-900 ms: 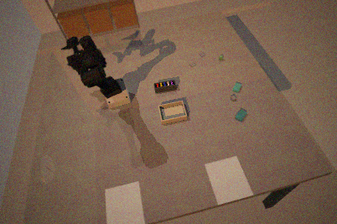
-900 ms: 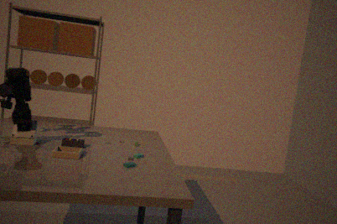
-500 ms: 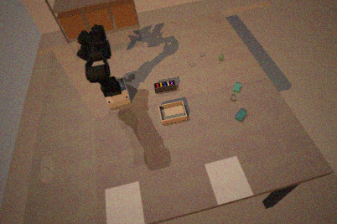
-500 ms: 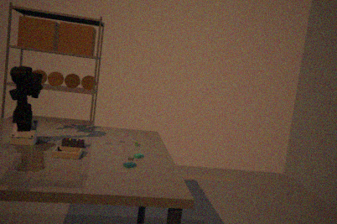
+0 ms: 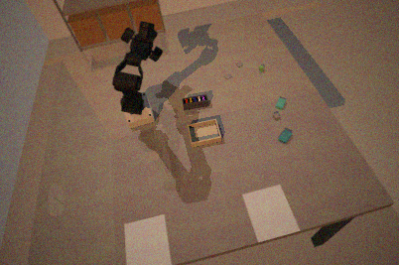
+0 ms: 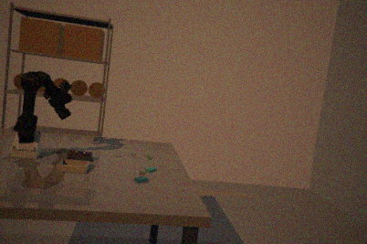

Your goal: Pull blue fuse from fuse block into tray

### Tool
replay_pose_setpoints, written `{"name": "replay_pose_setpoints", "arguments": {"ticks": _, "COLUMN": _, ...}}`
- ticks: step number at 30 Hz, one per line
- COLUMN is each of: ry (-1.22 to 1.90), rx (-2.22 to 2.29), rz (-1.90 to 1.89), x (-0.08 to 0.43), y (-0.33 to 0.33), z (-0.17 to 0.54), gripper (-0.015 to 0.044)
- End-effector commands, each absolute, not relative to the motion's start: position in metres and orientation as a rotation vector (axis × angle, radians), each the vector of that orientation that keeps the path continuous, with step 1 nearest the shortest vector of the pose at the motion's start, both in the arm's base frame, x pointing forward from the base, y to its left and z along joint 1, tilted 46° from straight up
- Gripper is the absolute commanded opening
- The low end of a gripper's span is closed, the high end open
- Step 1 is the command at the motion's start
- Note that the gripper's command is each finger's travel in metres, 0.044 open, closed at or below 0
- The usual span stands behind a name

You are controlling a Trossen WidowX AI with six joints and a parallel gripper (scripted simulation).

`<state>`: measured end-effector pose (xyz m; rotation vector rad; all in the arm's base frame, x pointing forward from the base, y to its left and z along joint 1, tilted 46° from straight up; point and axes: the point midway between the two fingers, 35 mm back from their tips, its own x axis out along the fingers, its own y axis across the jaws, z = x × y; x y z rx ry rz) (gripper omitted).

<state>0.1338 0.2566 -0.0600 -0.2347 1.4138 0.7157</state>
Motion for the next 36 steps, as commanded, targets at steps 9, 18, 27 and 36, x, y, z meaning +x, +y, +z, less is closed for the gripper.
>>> {"name": "replay_pose_setpoints", "arguments": {"ticks": 9, "ry": 1.278, "rx": 0.376, "rz": -0.708, "x": 0.242, "y": 0.121, "z": -0.045, "gripper": 0.0074}}
{"name": "replay_pose_setpoints", "arguments": {"ticks": 18, "ry": 0.785, "rx": 0.664, "rz": -1.389, "x": 0.271, "y": 0.022, "z": -0.005, "gripper": 0.0074}}
{"name": "replay_pose_setpoints", "arguments": {"ticks": 27, "ry": 0.471, "rx": 0.758, "rz": -1.625, "x": 0.274, "y": -0.026, "z": 0.023, "gripper": 0.0074}}
{"name": "replay_pose_setpoints", "arguments": {"ticks": 36, "ry": 0.471, "rx": 0.758, "rz": -1.624, "x": 0.274, "y": -0.029, "z": 0.021, "gripper": 0.0074}}
